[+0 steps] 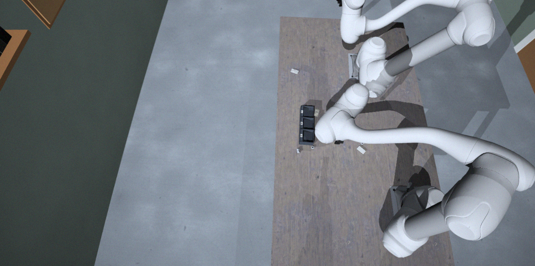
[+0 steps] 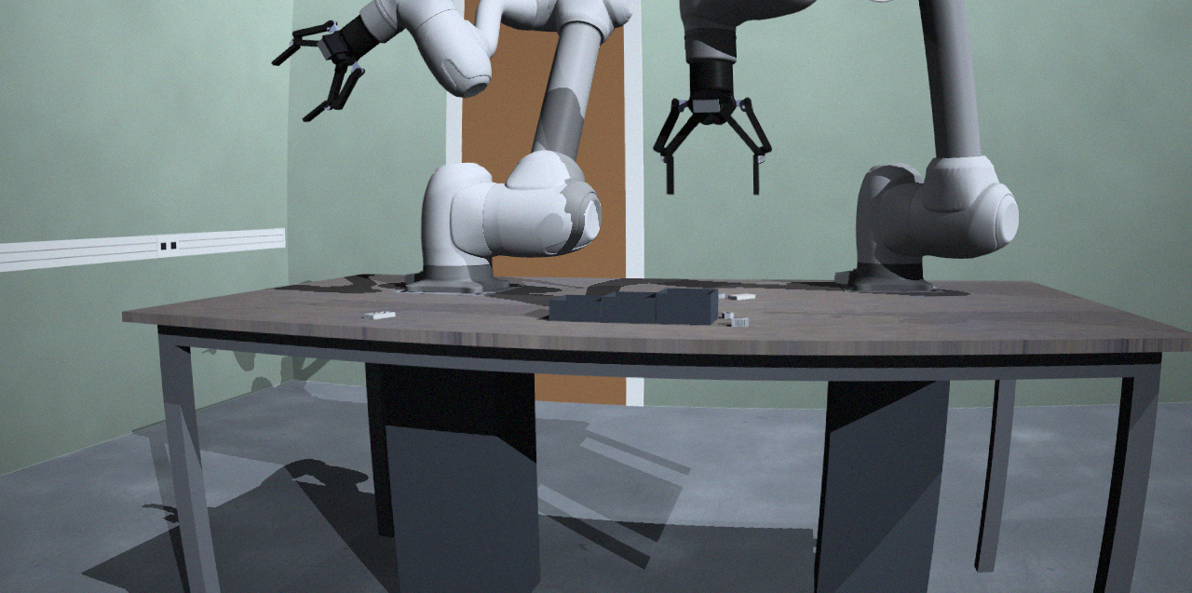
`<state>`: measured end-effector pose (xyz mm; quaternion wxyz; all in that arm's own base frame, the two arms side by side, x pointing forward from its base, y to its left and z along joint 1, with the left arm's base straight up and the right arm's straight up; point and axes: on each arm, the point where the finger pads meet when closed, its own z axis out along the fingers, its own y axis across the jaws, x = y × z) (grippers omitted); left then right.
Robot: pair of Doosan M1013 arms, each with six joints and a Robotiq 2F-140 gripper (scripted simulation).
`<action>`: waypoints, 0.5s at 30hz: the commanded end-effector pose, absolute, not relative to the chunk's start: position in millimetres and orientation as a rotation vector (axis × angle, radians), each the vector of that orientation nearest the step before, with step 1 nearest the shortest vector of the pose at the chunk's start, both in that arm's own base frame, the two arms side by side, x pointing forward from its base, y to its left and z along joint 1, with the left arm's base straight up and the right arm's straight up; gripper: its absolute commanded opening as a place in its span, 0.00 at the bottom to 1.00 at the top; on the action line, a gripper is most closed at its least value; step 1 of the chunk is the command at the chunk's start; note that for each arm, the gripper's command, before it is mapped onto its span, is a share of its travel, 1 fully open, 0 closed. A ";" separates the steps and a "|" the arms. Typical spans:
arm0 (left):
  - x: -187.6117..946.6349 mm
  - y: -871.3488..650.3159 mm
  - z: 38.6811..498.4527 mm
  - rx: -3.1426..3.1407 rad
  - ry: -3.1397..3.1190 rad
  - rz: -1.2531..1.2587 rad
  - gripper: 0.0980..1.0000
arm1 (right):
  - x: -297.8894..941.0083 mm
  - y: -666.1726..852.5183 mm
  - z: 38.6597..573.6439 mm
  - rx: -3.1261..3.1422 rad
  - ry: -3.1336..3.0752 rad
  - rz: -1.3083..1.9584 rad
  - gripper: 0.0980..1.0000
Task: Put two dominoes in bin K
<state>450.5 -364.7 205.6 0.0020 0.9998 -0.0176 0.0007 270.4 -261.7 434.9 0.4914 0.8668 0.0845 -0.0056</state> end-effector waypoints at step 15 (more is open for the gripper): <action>552.0 -441.7 144.2 3.138 -0.072 0.011 1.00 | 269.5 -262.6 435.3 2.100 0.209 -0.013 1.00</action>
